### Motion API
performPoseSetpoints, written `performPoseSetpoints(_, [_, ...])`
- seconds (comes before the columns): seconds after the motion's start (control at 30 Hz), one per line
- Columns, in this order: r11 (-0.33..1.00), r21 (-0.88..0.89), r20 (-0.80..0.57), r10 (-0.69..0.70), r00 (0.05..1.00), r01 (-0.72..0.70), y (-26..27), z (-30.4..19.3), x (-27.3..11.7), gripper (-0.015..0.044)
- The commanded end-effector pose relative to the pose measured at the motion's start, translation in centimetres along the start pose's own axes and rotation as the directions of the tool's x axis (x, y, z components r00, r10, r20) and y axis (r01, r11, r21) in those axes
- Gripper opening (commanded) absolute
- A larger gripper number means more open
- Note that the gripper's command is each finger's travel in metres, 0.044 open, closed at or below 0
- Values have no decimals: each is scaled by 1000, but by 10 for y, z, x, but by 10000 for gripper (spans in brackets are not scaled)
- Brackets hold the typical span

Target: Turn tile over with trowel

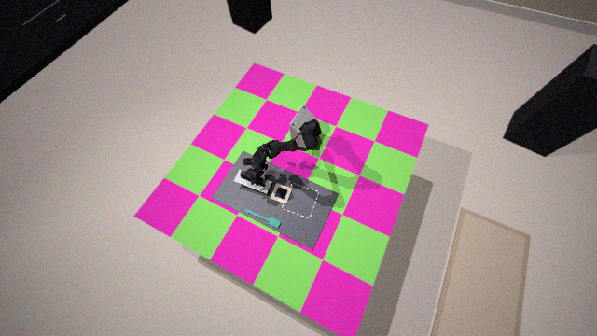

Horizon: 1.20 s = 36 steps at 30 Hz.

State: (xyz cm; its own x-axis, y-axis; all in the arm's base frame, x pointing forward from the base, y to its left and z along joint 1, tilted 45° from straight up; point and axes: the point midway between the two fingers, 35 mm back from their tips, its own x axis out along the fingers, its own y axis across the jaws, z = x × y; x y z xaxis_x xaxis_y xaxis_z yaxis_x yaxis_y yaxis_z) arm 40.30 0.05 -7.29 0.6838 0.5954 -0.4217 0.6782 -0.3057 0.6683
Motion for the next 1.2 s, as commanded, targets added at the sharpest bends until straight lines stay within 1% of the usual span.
performPoseSetpoints(0.0, [1000,-12,-2,5,1000,-5,-2,-1,3,0])
performPoseSetpoints(0.7, [1000,-11,-3,6,1000,-6,-27,-6,24,0])
performPoseSetpoints(1.17, [1000,-10,-3,5,1000,-5,-27,-23,24,0])
